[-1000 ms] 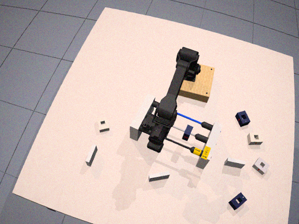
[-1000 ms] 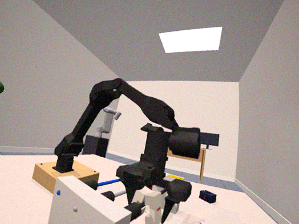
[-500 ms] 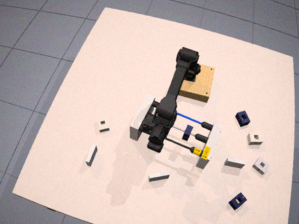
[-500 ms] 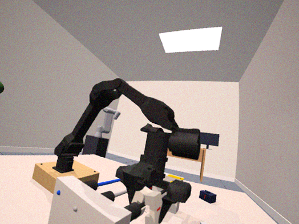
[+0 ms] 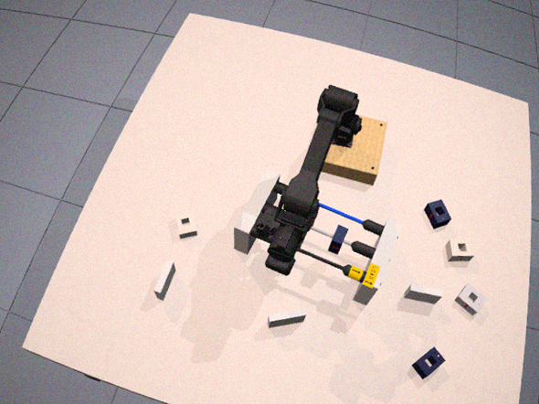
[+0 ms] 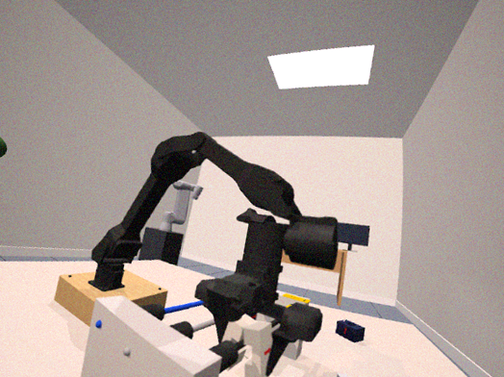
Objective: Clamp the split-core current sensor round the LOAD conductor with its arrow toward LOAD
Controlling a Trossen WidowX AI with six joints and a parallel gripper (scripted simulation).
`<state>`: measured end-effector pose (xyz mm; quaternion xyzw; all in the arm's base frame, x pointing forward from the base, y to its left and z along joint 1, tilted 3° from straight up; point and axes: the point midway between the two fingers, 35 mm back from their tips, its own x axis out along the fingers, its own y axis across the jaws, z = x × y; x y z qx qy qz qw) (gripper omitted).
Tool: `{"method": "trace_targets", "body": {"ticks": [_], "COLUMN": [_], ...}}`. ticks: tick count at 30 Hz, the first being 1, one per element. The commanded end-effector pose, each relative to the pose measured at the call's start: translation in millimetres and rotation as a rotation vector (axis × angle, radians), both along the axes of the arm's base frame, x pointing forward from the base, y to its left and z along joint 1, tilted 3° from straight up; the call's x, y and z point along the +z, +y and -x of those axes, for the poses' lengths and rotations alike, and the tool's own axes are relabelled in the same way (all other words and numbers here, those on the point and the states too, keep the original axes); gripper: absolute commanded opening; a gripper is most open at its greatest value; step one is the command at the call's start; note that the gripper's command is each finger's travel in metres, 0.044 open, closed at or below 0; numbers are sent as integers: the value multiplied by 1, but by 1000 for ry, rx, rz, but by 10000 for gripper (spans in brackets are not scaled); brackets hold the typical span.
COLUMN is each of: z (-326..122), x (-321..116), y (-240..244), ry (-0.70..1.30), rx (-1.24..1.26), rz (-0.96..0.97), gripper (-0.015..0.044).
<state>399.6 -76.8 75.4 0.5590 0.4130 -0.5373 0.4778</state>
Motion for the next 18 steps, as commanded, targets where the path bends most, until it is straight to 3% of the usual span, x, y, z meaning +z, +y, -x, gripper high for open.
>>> {"method": "trace_targets", "body": {"ticks": [1,8,18], "z": [0,0,0], "x": [0,0,0], "y": [0,0,0], "ry": [-1,-1,-1], "rx": [-1,-1,-1], "rz": [0,0,0], "gripper": [182,0,0]}}
